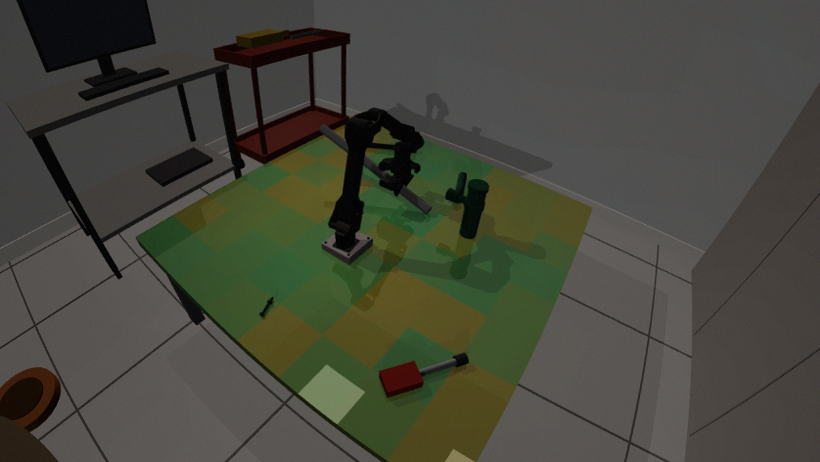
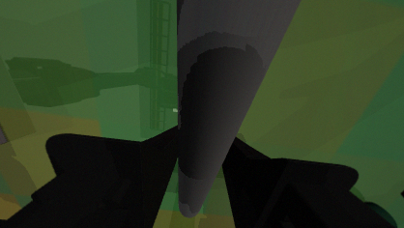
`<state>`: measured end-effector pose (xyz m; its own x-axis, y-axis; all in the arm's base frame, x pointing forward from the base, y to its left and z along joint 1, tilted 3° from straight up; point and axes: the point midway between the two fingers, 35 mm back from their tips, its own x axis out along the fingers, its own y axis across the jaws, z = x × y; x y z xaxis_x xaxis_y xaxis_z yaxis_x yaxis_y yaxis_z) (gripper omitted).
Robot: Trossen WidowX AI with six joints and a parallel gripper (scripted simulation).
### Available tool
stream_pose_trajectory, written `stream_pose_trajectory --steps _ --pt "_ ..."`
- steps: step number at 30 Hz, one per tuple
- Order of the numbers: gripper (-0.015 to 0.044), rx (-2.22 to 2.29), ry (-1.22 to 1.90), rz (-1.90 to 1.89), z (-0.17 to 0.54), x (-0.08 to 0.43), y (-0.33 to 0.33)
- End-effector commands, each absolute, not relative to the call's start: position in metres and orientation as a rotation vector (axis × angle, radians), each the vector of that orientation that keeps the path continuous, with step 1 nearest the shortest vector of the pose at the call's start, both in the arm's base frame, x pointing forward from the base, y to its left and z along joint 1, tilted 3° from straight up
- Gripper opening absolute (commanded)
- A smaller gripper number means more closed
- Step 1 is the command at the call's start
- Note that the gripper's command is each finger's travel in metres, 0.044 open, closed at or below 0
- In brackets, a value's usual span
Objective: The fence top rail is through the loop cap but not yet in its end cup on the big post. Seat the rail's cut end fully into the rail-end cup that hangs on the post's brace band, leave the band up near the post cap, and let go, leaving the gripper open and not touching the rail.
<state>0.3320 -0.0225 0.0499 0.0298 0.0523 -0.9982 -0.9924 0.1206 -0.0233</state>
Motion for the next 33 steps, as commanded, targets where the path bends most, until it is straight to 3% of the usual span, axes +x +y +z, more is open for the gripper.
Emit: stream_pose_trajectory --steps 1,14,33 --pt "0.0 -1.1 1.209 1.119 0.055 0.332 -0.023" --pt "0.0 -1.275 1.429 0.985 0.115 0.322 -0.065" --pt "0.0 -1.258 1.423 1.004 0.11 0.32 -0.061"
